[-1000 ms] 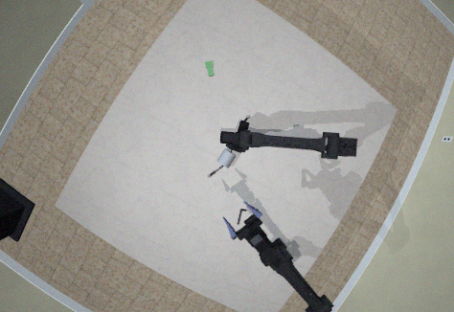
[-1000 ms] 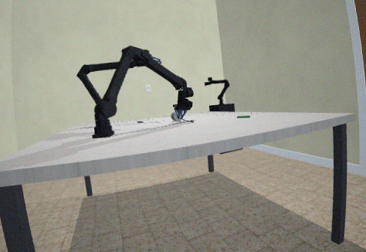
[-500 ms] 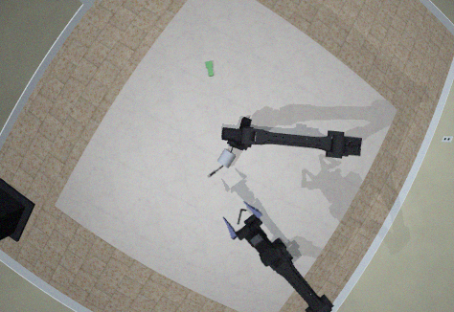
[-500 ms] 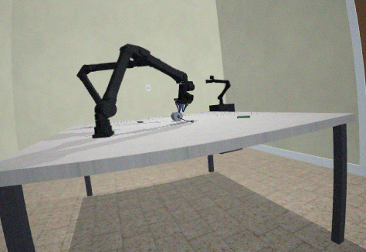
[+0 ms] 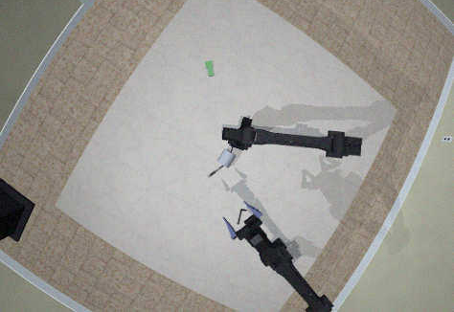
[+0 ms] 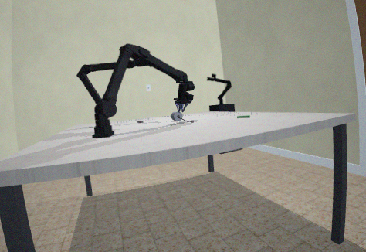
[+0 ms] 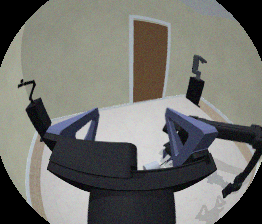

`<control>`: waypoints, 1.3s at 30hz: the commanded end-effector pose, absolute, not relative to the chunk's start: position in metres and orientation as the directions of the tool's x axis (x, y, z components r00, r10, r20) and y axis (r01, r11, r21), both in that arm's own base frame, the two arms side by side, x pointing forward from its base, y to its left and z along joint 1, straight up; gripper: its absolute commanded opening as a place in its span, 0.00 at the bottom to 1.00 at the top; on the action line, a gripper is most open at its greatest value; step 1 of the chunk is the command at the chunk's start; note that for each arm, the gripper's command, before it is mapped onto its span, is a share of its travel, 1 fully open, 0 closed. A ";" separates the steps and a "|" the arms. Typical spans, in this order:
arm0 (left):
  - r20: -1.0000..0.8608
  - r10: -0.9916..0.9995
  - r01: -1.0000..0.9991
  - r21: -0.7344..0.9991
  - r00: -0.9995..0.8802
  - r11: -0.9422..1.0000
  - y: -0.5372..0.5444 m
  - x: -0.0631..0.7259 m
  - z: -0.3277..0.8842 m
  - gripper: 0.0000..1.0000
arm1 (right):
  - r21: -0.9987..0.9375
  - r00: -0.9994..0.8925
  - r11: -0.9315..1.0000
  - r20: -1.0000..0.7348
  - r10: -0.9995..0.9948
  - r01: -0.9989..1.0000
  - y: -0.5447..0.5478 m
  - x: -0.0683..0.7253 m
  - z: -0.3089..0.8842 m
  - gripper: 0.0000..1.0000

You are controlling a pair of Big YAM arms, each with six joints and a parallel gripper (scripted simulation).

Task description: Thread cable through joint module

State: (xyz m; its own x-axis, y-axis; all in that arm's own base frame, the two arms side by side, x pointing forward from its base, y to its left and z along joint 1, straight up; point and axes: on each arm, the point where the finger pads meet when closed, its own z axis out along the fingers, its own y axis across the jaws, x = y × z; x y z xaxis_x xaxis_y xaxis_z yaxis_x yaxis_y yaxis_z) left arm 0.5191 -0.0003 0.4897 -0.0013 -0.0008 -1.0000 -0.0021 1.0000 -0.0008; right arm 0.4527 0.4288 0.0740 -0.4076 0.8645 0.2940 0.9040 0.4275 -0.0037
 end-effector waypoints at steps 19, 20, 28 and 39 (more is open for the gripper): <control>-0.998 0.009 -0.008 0.008 0.066 1.000 0.004 0.520 0.538 0.96 | 0.412 -0.699 0.597 0.156 0.698 0.689 0.364 0.528 0.160 0.32; -0.998 0.010 -0.007 0.009 0.061 1.000 0.004 0.520 0.536 0.96 | 0.433 -0.709 0.601 0.139 0.691 0.671 0.357 0.532 0.165 0.32; -0.998 0.010 -0.008 0.010 0.068 1.000 0.004 0.520 0.538 0.96 | 0.565 -0.774 0.649 -0.030 0.632 0.509 0.316 0.559 0.208 0.32; -0.998 0.011 -0.008 0.011 0.062 1.000 0.004 0.522 0.537 0.96 | 0.634 -0.774 0.708 -0.264 0.576 0.311 0.263 0.581 0.258 0.32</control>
